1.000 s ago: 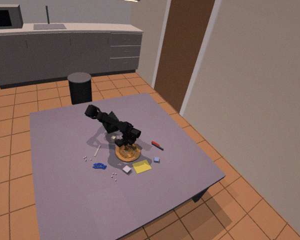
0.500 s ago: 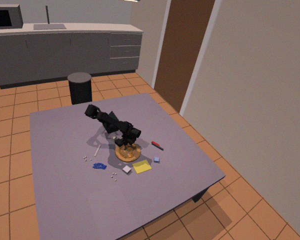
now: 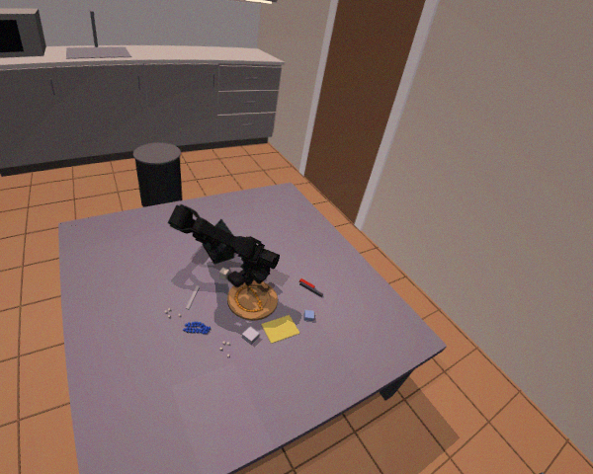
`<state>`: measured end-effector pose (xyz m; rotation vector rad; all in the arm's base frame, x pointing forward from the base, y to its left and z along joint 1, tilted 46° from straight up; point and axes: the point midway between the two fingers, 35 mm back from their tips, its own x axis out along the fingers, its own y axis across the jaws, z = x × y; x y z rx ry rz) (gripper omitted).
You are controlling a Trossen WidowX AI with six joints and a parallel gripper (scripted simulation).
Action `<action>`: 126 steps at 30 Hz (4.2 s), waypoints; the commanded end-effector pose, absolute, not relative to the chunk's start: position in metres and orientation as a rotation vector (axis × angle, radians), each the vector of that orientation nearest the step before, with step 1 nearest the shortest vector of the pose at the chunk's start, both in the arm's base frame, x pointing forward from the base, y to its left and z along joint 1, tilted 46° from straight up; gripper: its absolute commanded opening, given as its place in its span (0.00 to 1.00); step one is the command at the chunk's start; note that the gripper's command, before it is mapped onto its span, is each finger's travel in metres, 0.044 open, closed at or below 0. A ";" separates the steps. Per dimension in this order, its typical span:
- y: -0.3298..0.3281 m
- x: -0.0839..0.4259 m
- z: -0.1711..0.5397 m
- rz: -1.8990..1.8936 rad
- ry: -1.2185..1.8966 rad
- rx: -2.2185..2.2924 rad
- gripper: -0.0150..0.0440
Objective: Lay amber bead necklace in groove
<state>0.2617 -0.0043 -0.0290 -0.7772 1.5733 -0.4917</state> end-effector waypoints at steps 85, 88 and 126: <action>-0.002 0.272 -0.030 -0.667 1.482 -0.587 0.46; -0.005 0.272 -0.034 -0.668 1.483 -0.588 0.46; -0.007 0.272 -0.036 -0.671 1.480 -0.579 0.25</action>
